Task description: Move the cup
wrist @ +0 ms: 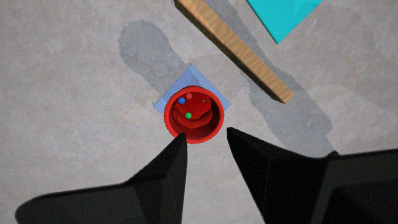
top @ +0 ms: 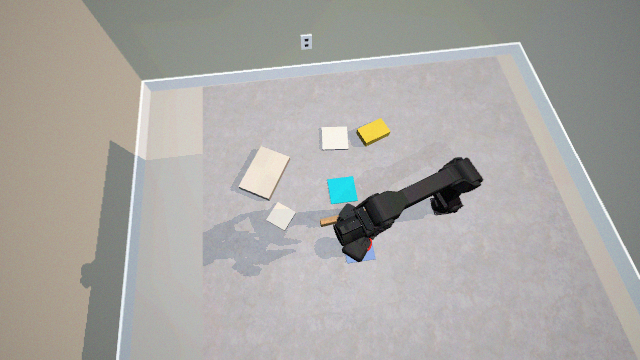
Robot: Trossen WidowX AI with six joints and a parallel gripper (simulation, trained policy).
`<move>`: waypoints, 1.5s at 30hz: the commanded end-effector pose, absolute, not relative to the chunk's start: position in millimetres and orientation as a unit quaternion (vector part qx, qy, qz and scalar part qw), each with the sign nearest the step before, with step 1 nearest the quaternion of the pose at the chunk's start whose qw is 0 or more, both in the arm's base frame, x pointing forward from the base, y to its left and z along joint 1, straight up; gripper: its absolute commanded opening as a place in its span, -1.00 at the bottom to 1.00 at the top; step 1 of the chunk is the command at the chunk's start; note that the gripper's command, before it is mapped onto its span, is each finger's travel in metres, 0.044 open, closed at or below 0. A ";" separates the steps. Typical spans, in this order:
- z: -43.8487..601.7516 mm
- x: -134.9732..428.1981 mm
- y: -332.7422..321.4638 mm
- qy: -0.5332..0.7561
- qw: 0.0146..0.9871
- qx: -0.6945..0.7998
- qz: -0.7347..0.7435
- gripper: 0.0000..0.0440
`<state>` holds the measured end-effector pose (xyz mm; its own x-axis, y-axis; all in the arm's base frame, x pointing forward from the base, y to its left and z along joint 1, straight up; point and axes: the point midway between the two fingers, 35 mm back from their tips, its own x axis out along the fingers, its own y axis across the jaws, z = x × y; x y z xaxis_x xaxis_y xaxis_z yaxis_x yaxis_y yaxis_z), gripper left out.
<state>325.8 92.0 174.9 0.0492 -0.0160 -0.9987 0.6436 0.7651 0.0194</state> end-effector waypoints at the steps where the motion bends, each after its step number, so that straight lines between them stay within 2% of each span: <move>1: 165.0 323.2 90.0 0.653 0.672 0.236 -0.257 -0.24; 28: 70.3 315.9 84.5 0.687 0.640 0.189 -0.287 -0.18; 29: 67.2 315.6 84.6 0.689 0.640 0.187 -0.284 -0.22; 36: 54.8 316.1 81.5 0.692 0.649 0.169 -0.268 -0.97; 45: 70.0 321.6 81.9 0.681 0.657 0.185 -0.266 -1.00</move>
